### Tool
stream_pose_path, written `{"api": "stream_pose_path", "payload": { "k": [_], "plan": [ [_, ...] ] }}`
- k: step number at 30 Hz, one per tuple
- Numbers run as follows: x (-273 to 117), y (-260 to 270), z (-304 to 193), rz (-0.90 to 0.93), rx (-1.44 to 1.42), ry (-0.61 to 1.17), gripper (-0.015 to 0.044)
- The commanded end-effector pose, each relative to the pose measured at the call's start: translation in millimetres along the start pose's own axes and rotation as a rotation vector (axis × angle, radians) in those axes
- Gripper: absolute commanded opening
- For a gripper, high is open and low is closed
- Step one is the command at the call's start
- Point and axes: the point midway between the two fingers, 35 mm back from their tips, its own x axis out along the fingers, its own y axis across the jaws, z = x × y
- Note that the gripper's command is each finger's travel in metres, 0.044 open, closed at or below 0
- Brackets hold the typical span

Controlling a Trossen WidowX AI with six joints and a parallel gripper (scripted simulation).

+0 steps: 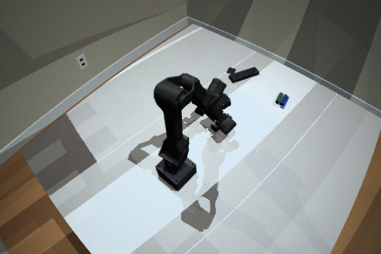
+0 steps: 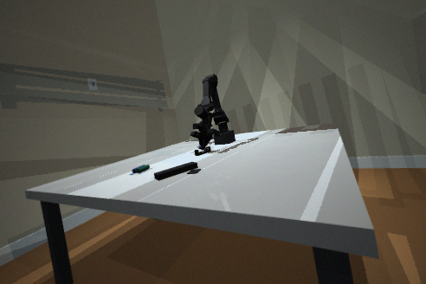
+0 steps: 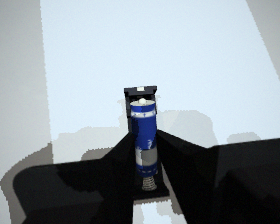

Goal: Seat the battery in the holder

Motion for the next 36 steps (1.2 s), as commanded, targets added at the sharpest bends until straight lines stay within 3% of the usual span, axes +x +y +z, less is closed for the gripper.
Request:
{"api": "stream_pose_path", "payload": {
  "k": [1, 36],
  "plan": [
    [4.0, 0.1, -5.8, 0.001, -0.006, 0.045, 0.0060],
    [12.0, 0.3, -0.8, -0.007, -0.008, 0.252, 0.0060]
  ]
}}
